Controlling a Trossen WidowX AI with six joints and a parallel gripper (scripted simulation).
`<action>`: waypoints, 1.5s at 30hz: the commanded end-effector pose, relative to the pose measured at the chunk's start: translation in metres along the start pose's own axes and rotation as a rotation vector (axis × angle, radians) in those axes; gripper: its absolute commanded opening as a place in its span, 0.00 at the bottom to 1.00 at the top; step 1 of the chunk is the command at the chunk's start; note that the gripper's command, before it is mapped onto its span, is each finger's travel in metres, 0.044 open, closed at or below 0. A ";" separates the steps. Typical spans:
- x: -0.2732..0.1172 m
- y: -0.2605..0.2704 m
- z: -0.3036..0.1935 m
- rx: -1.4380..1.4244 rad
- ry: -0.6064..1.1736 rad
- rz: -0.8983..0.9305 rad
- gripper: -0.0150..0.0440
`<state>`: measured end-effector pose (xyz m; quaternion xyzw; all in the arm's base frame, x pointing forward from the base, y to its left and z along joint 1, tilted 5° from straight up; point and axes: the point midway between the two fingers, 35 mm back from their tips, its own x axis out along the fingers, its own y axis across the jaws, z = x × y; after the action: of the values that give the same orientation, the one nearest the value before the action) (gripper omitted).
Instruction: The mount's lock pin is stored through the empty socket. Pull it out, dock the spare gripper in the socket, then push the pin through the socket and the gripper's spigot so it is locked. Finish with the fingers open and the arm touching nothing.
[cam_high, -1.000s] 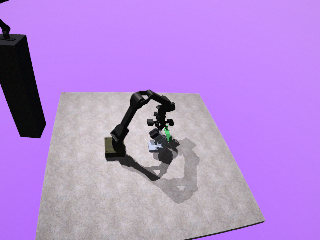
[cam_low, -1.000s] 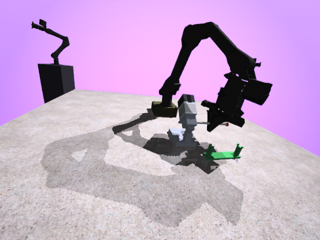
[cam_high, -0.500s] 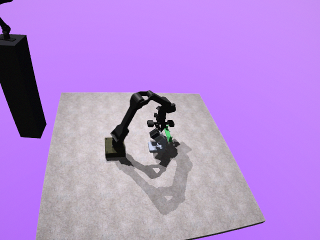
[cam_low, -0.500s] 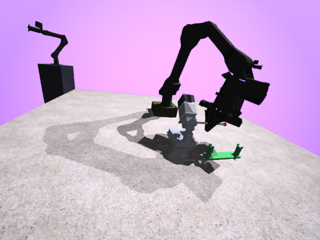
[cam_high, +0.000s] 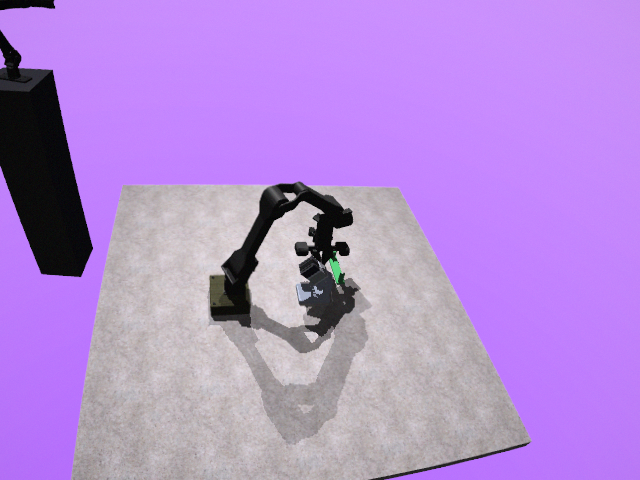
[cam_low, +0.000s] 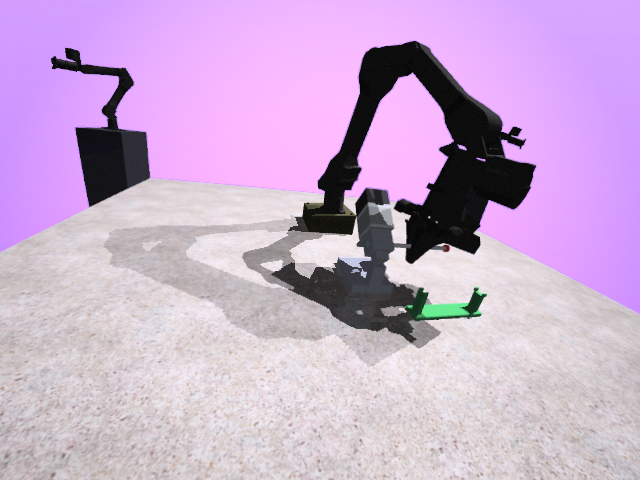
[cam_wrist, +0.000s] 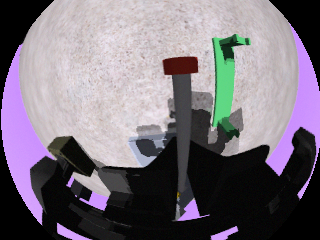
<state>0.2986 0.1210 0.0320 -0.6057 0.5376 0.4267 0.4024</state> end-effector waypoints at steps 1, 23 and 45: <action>0.002 0.001 -0.003 -0.002 0.004 0.000 0.25; 0.005 0.000 -0.016 -0.002 0.003 -0.002 0.25; 0.008 0.000 -0.028 -0.003 0.002 -0.002 0.25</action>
<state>0.3011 0.0936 0.0335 -0.6057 0.5371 0.4270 0.4029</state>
